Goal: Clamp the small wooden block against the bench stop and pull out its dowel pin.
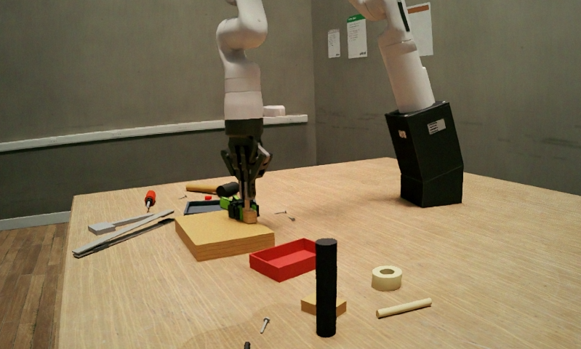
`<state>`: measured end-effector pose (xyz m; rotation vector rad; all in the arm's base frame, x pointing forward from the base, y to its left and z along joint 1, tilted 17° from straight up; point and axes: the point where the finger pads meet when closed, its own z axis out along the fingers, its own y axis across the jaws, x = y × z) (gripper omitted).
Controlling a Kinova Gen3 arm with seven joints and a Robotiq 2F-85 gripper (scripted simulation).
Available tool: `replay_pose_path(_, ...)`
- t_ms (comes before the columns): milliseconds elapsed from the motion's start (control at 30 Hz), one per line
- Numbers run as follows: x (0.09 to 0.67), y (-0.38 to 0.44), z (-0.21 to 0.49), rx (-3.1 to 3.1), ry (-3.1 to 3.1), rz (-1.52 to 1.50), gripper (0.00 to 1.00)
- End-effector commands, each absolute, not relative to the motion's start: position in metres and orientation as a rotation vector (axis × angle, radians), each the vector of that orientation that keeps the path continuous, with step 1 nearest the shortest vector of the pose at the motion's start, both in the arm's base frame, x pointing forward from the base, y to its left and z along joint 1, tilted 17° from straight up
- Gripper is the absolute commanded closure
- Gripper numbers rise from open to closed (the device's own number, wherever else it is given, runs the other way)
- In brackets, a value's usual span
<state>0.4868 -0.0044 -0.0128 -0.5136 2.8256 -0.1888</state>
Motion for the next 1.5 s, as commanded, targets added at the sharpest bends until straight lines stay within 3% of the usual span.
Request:
replay_pose_path(0,0.4858,-0.0053,-0.0115,-0.48,2.83,-0.189,0.9)
replay_pose_path(1467,0.4857,-0.0053,-0.0115,-0.354,2.844,-0.172,0.9)
